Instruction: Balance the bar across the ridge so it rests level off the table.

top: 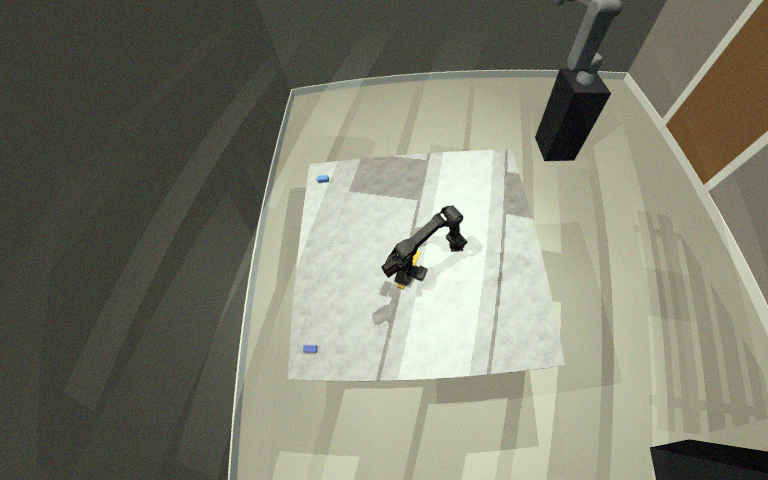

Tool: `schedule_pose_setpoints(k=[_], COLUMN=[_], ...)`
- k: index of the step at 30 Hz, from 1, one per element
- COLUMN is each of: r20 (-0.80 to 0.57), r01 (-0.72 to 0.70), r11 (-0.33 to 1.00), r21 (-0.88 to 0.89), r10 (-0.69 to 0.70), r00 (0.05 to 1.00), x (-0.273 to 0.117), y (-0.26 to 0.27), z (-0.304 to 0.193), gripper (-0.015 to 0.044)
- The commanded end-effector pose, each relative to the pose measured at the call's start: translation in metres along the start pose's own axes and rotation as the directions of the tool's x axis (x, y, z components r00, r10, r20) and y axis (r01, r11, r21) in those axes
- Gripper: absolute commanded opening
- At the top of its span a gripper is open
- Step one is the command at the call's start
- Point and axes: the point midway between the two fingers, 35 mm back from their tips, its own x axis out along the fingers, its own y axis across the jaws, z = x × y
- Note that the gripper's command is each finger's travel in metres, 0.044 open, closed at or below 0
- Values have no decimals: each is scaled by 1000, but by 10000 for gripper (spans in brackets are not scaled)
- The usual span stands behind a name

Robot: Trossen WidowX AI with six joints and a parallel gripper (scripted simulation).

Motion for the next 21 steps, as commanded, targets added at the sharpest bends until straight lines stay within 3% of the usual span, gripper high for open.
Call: schedule_pose_setpoints(k=[1, 21], r20=[3, 3], r01=[-3, -3], r11=[1000, 1000], r21=[5, 5], r10=[3, 3], r00=[1000, 1000], x=[0, 2], y=[0, 0], z=[0, 0], gripper=[0, 0])
